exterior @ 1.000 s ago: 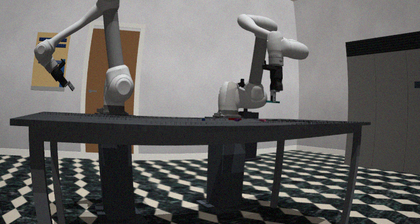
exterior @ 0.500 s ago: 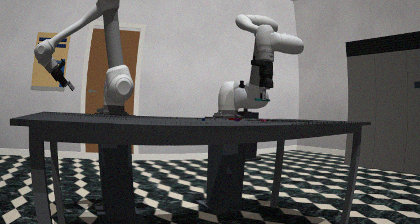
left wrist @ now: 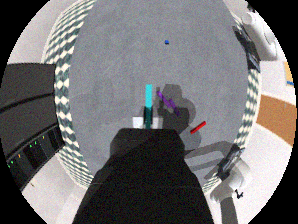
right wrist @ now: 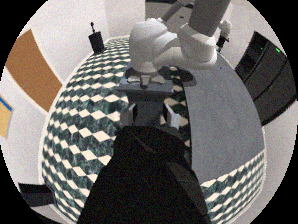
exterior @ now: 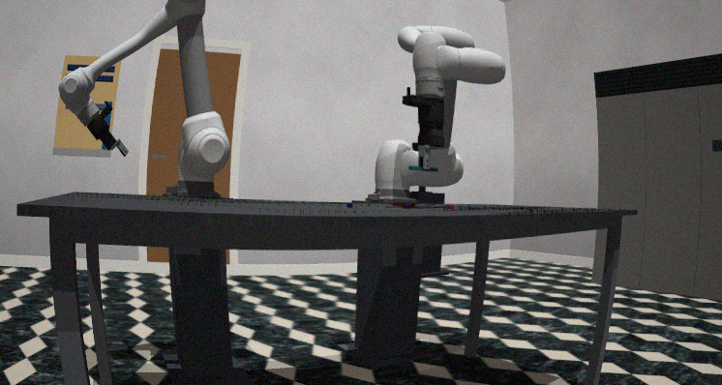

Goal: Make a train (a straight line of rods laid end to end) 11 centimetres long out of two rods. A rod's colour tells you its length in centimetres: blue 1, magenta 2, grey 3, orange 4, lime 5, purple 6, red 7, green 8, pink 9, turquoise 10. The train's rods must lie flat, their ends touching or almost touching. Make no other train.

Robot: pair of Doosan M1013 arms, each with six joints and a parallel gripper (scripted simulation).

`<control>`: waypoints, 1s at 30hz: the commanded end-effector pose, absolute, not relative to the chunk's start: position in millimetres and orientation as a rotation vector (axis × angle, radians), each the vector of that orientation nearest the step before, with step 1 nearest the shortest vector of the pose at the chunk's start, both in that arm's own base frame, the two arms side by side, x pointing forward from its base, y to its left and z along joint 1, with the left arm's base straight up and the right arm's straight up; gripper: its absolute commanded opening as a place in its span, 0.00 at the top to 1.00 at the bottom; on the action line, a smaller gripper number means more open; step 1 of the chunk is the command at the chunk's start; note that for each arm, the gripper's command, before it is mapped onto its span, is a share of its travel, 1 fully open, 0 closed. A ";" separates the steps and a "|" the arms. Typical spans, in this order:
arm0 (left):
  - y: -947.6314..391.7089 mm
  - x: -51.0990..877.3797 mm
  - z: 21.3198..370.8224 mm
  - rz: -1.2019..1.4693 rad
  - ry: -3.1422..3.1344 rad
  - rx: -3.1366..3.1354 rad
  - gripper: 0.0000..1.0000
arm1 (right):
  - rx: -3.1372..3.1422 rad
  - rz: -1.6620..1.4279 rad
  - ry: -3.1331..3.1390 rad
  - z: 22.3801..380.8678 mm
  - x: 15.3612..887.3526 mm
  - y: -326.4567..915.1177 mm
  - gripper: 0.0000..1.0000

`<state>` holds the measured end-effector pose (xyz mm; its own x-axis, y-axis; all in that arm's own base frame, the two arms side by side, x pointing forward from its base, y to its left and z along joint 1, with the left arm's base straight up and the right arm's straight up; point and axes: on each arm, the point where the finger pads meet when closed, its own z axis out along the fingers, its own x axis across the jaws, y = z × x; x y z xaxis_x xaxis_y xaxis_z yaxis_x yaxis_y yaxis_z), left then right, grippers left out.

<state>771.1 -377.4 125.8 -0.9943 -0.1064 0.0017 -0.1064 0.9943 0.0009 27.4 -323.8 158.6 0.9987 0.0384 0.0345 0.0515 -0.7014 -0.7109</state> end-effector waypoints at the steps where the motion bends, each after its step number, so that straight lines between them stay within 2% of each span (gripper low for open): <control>1: -419.4 775.6 128.5 -0.001 -3.135 0.187 0.76 | -2.356 -0.031 -0.049 158.8 29.6 -323.5 0.00; 30: -641.4 746.2 121.3 -0.001 -3.126 0.310 0.76 | -2.356 -0.031 -0.049 158.8 29.6 -323.5 0.00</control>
